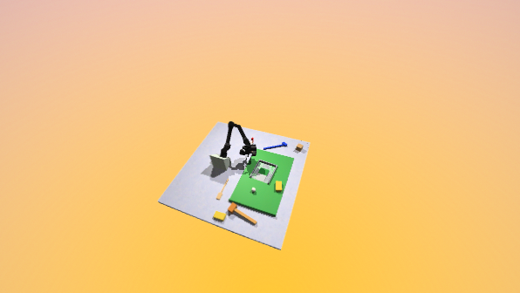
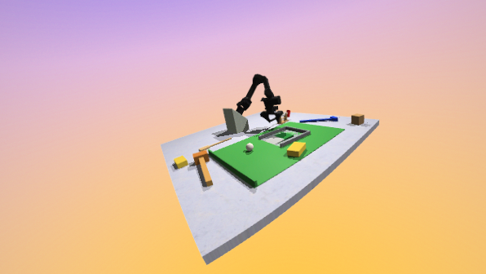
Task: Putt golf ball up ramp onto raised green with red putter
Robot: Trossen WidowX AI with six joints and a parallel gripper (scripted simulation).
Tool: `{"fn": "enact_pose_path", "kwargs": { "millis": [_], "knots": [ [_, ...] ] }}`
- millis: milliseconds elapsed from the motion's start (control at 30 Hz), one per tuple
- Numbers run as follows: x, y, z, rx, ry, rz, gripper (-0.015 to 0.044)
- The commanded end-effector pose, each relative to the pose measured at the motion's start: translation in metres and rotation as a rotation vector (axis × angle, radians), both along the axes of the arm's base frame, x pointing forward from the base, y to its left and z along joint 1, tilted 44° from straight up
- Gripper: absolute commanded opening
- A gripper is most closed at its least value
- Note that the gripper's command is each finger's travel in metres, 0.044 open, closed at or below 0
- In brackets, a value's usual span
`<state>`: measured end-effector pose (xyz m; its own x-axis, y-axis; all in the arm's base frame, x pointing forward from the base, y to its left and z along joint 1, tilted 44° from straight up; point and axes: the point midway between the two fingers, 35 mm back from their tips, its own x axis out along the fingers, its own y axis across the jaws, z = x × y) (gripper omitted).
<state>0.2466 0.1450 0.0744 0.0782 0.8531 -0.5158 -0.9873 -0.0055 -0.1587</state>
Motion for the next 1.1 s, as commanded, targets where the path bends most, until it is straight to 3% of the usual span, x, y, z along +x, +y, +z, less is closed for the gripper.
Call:
{"fn": "enact_pose_path", "kwargs": {
  "millis": [0, 333, 567, 1067],
  "knots": [
    [0.000, 0.000, 0.000, 0.000, -0.001, 0.000, 0.0309],
    [0.000, 0.000, 0.000, 0.000, -0.001, 0.000, 0.0046],
    [0.000, 0.000, 0.000, 0.000, -0.001, 0.000, 0.0000],
    [0.000, -0.038, 0.031, -0.021, 0.001, 0.000, 0.0000]
  ]
}}
